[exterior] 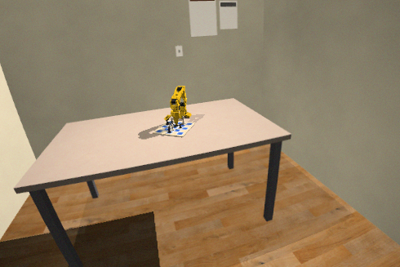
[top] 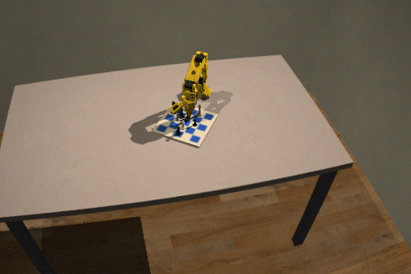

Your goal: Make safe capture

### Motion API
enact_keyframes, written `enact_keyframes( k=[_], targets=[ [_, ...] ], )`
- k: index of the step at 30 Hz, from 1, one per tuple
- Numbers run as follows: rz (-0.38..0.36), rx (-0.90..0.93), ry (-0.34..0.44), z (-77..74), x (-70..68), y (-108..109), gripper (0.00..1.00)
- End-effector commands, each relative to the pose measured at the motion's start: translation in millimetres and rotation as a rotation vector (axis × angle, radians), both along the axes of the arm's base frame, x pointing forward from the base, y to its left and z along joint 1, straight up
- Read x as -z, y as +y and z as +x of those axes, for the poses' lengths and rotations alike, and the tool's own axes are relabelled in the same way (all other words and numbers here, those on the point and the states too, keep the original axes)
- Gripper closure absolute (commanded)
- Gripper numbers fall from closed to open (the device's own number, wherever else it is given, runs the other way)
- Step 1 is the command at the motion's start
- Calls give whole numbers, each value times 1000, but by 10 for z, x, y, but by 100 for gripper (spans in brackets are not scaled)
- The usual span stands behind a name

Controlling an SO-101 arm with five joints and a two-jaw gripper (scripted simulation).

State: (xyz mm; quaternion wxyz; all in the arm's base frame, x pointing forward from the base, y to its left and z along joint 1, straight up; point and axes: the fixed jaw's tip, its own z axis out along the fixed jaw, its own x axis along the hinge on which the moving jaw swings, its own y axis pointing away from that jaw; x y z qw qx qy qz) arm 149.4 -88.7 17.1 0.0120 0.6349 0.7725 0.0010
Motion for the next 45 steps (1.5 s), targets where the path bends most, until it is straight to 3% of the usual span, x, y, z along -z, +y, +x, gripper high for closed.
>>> enact_keyframes(
  k=[1,45],
  targets=[
    [3,5,3,-24,24,2,91],
    [3,5,3,-1,-31,-11,91]
  ],
)
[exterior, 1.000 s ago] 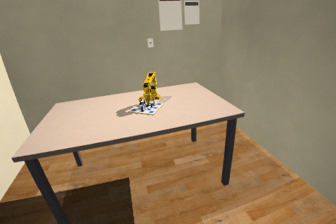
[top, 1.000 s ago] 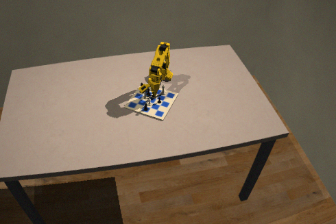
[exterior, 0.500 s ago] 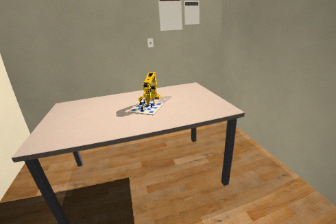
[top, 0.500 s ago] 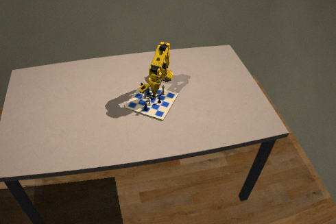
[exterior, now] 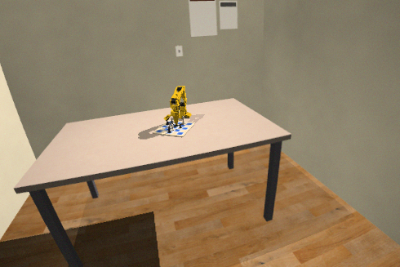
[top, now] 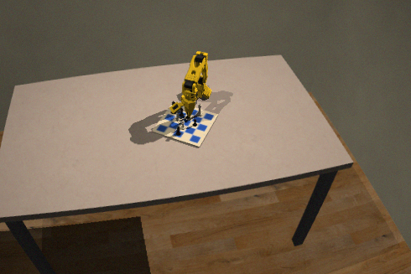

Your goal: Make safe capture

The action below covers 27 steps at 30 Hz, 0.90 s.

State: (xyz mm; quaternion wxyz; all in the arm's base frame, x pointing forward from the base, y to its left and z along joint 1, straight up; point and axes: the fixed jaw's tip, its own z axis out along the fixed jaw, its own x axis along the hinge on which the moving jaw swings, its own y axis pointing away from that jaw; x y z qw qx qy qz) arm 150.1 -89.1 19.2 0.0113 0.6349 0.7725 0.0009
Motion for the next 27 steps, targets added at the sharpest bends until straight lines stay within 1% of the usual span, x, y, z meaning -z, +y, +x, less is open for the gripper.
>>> enact_keyframes(
  k=[1,14,27],
  targets=[
    [2,5,2,-8,-10,-7,91],
    [2,5,2,-10,-10,-8,91],
    [2,5,2,-10,-10,-8,98]
  ],
)
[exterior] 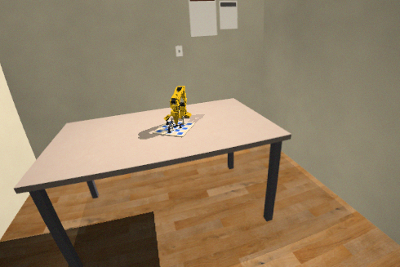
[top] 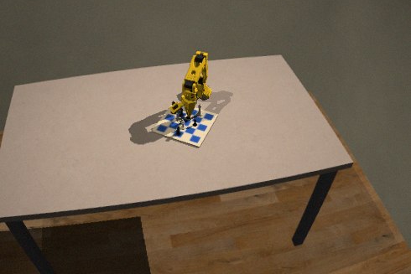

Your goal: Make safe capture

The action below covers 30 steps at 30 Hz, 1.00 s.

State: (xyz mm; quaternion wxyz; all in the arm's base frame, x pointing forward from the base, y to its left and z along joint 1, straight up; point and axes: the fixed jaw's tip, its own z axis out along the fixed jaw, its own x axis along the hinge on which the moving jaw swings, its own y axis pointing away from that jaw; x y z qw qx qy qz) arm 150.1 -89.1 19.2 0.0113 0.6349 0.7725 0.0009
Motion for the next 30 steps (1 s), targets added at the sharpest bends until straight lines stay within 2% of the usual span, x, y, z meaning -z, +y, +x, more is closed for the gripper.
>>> enact_keyframes(
  k=[1,30],
  targets=[
    [2,5,2,-10,-9,-8,98],
    [2,5,2,-10,-10,-8,100]
  ],
)
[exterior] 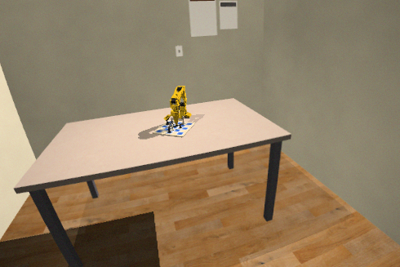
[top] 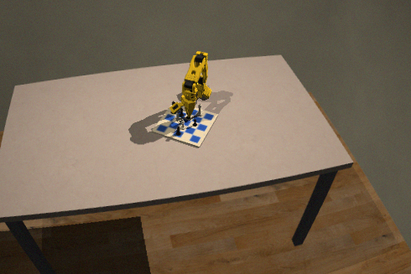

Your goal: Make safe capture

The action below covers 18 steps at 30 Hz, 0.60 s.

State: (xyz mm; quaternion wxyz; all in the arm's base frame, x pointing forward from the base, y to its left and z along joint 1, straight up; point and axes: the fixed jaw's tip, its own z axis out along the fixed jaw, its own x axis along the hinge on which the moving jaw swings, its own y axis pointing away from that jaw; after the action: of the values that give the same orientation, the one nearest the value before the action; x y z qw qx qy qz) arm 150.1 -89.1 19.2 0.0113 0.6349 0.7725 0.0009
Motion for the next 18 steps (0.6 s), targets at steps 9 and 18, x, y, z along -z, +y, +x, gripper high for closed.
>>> enact_keyframes(
  k=[9,18],
  targets=[
    [2,5,2,-14,-35,-9,100],
    [2,5,2,-31,-183,-11,100]
  ],
)
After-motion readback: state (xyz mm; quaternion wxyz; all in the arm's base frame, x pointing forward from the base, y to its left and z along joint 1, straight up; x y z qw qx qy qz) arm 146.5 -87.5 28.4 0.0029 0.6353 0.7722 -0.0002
